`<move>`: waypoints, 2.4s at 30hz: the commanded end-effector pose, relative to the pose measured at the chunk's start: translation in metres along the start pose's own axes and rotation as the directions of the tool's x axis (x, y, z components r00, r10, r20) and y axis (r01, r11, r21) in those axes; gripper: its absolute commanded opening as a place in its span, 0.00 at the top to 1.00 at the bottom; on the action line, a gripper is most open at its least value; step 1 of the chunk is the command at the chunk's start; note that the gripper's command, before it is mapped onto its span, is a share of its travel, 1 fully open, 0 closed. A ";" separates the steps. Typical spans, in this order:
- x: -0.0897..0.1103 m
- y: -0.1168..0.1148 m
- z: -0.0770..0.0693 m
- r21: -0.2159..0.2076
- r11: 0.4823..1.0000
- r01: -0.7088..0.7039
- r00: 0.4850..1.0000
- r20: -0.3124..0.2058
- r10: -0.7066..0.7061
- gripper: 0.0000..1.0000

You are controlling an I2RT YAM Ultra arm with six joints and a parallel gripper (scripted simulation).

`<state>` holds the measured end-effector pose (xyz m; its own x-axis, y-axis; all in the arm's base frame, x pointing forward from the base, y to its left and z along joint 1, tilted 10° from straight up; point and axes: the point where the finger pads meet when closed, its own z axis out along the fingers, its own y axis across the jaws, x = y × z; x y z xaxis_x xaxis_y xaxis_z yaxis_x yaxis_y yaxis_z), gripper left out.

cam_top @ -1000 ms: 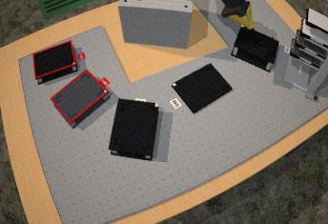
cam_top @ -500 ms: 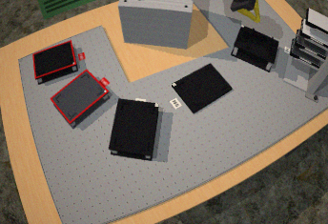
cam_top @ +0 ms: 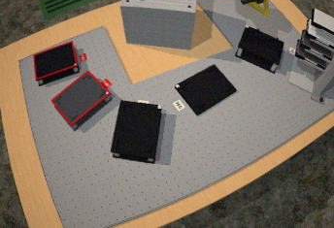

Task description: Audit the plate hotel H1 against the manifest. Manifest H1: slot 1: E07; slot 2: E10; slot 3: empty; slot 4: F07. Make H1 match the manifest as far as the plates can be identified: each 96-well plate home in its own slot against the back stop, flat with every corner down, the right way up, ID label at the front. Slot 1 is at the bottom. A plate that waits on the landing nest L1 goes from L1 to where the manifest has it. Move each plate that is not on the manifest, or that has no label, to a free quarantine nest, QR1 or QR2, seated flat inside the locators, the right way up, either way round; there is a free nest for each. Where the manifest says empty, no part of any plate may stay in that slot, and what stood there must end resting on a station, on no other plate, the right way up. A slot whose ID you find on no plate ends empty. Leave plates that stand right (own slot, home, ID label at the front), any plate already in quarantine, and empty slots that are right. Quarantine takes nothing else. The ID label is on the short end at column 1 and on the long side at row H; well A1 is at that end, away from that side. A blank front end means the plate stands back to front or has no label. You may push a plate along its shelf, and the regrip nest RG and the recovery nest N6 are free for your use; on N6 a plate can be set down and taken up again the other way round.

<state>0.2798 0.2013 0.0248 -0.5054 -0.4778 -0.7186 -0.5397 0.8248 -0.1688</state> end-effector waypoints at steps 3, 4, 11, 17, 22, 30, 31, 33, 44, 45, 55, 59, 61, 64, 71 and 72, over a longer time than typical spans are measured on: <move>-0.021 0.014 0.003 0.015 0.999 -0.033 0.998 0.047 0.033 1.00; -0.021 0.018 0.003 0.015 0.999 -0.034 0.998 0.047 0.033 1.00; -0.019 0.041 0.006 0.016 0.999 -0.028 0.999 0.027 0.027 1.00; -0.025 0.052 0.006 0.013 0.999 -0.034 0.999 0.041 0.033 1.00; -0.039 0.051 -0.009 0.011 0.999 -0.040 0.998 0.056 0.039 0.00; -0.058 0.050 -0.030 0.010 0.999 -0.041 0.998 0.056 0.040 0.00; -0.058 0.050 -0.030 0.010 0.999 -0.041 0.998 0.056 0.040 0.00; -0.060 0.050 -0.032 0.010 0.999 -0.041 0.998 0.056 0.040 0.00; -0.084 0.049 -0.060 0.009 0.999 -0.041 0.998 0.055 0.041 0.00; -0.087 0.049 -0.063 0.009 0.999 -0.041 0.998 0.055 0.041 0.00; -0.076 0.047 -0.057 0.016 0.999 -0.031 0.999 0.029 0.030 0.00; -0.076 0.047 -0.057 0.016 0.999 -0.031 0.999 0.029 0.030 0.00; -0.076 0.047 -0.057 0.016 0.999 -0.031 0.999 0.029 0.030 0.00; -0.076 0.047 -0.057 0.016 0.999 -0.031 0.999 0.029 0.030 0.00; -0.076 0.047 -0.057 0.016 0.999 -0.031 0.999 0.029 0.030 0.00; -0.076 0.047 -0.057 0.016 0.999 -0.031 0.999 0.029 0.030 0.00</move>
<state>0.2534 0.2582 0.1046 -0.5056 -0.4547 -0.7332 -0.5174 0.8399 -0.1641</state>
